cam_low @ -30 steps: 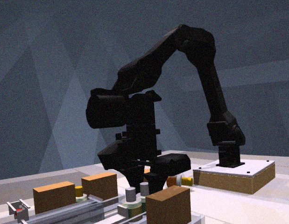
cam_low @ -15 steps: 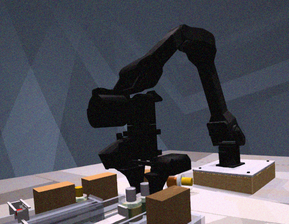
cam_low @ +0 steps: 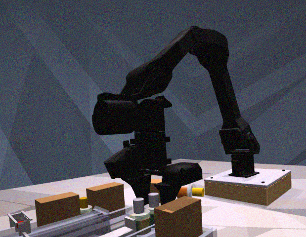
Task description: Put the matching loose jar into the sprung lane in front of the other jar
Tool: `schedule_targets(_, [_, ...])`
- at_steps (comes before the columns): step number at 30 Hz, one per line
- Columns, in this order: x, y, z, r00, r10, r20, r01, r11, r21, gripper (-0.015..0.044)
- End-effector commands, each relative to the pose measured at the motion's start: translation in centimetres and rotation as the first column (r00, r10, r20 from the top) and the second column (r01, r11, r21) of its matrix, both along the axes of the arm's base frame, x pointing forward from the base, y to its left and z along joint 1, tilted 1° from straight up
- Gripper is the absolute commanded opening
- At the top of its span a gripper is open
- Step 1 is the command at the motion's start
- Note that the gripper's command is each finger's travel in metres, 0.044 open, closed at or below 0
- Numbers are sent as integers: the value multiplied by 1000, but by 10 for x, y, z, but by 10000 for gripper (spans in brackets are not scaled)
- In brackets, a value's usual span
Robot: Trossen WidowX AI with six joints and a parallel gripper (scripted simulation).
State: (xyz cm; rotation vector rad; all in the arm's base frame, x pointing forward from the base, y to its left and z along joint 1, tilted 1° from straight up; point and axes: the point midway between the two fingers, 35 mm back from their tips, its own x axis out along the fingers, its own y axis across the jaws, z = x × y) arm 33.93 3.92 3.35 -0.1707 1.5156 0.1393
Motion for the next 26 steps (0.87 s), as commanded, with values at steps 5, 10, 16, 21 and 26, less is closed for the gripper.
schedule_targets(5, [-1, 0, 16, 1000, 2, -2, -2, 1000, 1, 282])
schedule_targets(10, [-1, 0, 20, 1000, 2, -2, -2, 1000, 1, 282])
schedule_targets(16, [-12, -2, 21, 1000, 2, -3, -2, 1000, 0, 282])
schedule_targets(21, [-28, -6, 21, 1000, 2, -4, -2, 1000, 0, 282])
schedule_targets(26, [-45, -9, 20, 1000, 2, -6, -2, 1000, 0, 282])
